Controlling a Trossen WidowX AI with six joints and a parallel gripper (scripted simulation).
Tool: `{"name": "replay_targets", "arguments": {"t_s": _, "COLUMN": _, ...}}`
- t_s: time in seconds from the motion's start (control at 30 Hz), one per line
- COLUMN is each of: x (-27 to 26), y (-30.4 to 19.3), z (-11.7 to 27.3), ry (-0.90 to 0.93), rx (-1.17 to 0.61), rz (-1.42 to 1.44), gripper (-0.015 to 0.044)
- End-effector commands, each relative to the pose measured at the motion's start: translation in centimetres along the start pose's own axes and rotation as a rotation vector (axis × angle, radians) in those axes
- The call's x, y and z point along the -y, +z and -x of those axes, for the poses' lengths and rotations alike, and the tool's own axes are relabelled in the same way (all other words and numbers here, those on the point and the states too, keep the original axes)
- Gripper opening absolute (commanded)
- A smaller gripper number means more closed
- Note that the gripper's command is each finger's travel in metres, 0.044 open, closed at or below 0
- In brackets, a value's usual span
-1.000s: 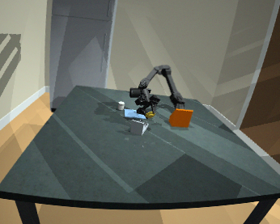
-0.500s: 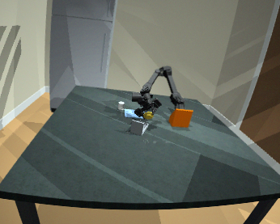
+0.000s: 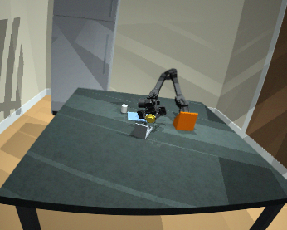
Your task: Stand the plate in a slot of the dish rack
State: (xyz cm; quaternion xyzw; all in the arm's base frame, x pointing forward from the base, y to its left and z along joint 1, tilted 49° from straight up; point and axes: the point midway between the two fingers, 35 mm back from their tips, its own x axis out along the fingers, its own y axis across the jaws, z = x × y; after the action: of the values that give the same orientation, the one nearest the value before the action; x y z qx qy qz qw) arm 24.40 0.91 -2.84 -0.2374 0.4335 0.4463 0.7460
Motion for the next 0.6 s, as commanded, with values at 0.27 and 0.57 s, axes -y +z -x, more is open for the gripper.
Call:
{"name": "replay_targets", "arguments": {"t_s": 0.27, "x": 0.3, "y": -0.6, "z": 1.3, "ry": -0.144, "rx": 0.145, "rz": 0.307, "gripper": 0.0}}
{"name": "replay_targets", "arguments": {"t_s": 0.57, "x": 0.4, "y": -0.8, "z": 1.7, "ry": -0.197, "rx": 0.172, "rz": 0.397, "gripper": 0.0}}
